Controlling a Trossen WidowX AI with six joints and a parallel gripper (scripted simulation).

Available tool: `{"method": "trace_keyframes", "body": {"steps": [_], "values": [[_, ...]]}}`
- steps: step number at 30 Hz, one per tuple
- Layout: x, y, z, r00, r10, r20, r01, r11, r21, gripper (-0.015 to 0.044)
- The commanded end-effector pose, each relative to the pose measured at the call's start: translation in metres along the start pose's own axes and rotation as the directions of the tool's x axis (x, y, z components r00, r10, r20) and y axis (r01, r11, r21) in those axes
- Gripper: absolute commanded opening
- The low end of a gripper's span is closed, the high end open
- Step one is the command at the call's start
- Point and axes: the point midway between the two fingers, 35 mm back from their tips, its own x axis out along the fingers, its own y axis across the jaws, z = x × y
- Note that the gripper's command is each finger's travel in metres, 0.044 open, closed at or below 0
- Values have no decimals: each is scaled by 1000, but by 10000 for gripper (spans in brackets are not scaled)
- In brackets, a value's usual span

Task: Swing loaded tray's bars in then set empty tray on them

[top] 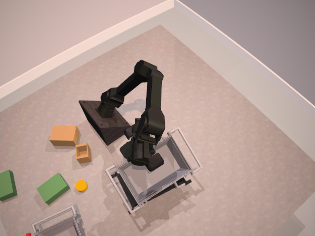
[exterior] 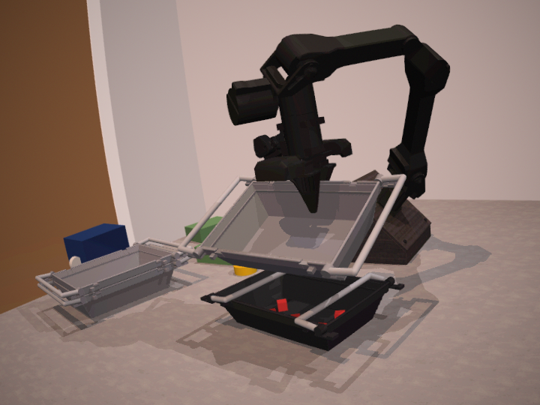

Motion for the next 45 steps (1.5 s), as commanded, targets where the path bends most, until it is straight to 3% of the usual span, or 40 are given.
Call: {"method": "trace_keyframes", "body": {"steps": [1, 45], "values": [[-10, 3, 7, 1000, 30, 8, -31, 998, 55, 0], [-10, 5, 11, 1000, 30, 6, -31, 995, 98, 0]]}}
